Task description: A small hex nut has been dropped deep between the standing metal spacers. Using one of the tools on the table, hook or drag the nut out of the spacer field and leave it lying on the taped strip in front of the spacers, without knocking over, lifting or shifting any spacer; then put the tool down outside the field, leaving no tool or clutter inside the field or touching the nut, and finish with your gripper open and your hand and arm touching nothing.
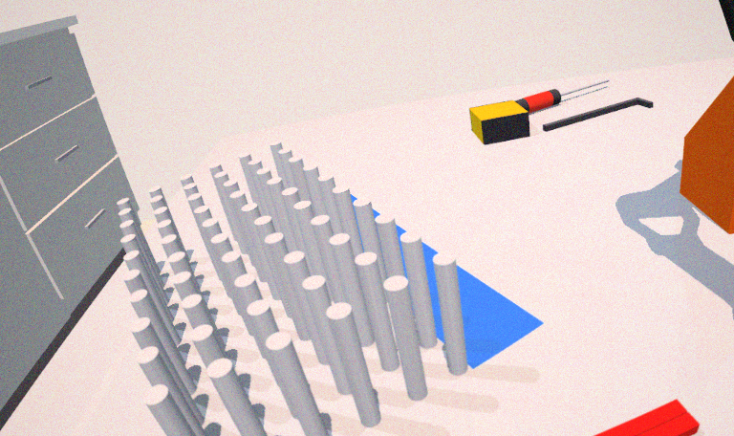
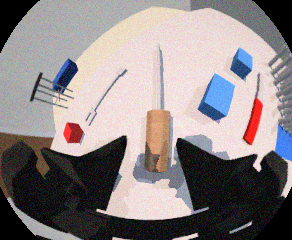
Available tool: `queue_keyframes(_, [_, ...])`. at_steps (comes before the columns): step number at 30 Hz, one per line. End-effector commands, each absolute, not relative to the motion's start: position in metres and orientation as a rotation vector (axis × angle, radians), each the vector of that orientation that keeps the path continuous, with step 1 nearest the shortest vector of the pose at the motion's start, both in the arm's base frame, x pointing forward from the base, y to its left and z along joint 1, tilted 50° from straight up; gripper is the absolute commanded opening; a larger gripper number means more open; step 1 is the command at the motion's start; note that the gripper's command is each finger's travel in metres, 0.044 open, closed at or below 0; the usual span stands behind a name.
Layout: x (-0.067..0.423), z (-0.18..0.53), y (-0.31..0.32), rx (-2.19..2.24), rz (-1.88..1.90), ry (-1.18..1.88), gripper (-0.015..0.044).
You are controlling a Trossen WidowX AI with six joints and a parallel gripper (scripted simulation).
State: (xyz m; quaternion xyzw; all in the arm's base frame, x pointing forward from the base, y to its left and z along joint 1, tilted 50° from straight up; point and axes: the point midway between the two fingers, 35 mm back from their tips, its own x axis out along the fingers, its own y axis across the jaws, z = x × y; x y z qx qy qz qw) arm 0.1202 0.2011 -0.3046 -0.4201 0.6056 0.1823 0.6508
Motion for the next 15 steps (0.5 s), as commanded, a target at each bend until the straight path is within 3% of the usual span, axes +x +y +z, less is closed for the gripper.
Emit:
queue_keyframes(1, [0.121,-0.311,0.193,-0.968,0.409,1.383,0.0280])
queue_keyframes(15, [0.124,-0.326,0.177,-0.979,0.396,1.408,0.0280])
